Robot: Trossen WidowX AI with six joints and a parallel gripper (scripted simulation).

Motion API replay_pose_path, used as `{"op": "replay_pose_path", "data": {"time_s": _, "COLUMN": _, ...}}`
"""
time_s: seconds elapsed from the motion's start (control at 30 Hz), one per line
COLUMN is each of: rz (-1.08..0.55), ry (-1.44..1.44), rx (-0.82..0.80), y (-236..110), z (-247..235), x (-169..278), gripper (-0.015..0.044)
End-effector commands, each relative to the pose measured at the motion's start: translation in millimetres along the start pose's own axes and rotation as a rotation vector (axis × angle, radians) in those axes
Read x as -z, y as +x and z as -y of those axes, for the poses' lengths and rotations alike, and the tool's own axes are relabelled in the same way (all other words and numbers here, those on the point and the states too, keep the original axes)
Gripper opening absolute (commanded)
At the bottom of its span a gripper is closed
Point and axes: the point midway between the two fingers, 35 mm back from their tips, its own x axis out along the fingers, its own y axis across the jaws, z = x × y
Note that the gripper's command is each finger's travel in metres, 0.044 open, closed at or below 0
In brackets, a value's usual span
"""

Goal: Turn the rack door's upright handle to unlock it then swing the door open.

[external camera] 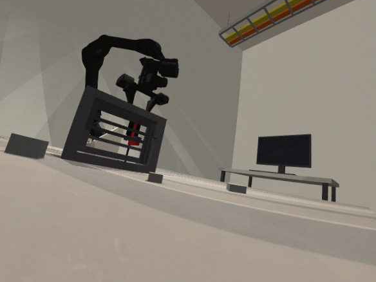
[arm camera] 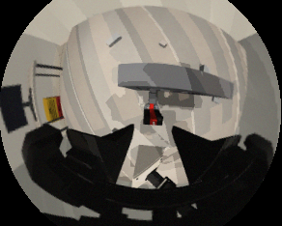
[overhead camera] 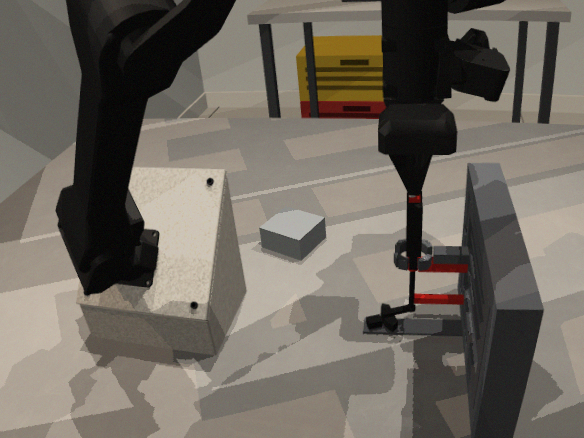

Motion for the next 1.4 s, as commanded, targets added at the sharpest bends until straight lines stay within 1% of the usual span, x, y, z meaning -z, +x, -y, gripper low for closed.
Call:
{"op": "replay_pose_path", "data": {"time_s": 0.0, "rz": 0.001, "ry": 0.002, "rx": 0.014, "y": 1.8, "z": 0.2, "x": -1.2, "gripper": 0.0289}}
{"op": "replay_pose_path", "data": {"time_s": 1.37, "rz": 0.002, "ry": 0.003, "rx": 0.017, "y": 68.2, "z": 1.8, "x": -1.3, "gripper": 0.0289}}
